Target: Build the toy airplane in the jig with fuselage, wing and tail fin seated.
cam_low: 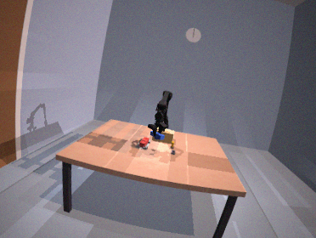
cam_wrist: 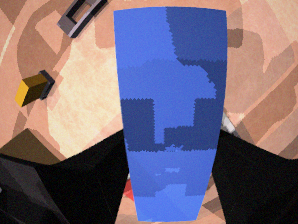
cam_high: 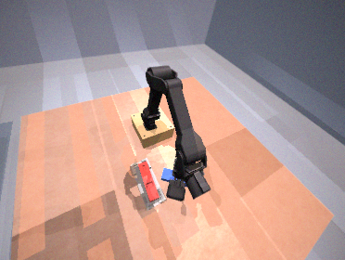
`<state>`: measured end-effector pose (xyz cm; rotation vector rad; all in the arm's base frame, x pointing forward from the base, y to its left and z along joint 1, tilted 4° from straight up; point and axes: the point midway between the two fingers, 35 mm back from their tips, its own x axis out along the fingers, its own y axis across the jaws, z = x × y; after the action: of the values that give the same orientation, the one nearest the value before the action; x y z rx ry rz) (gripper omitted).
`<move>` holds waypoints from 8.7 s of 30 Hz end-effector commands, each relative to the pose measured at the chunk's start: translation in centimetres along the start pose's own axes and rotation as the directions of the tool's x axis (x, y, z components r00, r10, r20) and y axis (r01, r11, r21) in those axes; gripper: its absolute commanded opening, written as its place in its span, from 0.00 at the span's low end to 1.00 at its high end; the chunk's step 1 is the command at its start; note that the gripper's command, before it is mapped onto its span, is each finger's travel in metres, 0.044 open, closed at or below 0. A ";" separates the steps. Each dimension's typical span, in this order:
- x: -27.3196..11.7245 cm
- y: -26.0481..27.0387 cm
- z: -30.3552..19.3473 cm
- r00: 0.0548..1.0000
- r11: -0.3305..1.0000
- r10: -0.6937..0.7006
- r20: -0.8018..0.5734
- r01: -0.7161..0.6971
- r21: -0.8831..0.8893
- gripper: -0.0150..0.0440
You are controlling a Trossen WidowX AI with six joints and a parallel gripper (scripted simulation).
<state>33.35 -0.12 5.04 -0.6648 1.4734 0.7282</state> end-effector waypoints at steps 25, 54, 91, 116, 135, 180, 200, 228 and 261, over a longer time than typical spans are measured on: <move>1.3 -3.2 -8.3 1.000 0.883 -0.012 -0.005 0.009 -0.470 0.25; 1.9 -3.7 -11.1 1.000 0.794 -0.011 -0.008 0.004 -0.609 0.59; 5.7 -3.9 -11.2 1.000 0.794 -0.011 -0.008 0.004 -0.609 0.59; 5.7 -3.9 -11.2 1.000 0.797 -0.008 -0.004 0.004 -0.604 0.56; 3.2 -4.1 -11.0 1.000 0.796 -0.009 -0.005 0.004 -0.605 1.00; -2.9 -2.9 -8.7 1.000 0.673 -0.013 -0.005 0.012 0.739 1.00; -2.2 19.9 1.8 1.000 0.674 0.011 0.006 -0.011 0.739 1.00; 6.4 19.9 1.9 1.000 0.674 0.011 0.005 -0.012 0.739 1.00; 10.3 20.0 1.8 1.000 0.674 0.012 0.005 -0.011 0.739 0.69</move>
<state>18.64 14.09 -4.32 -0.0217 1.6026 0.0808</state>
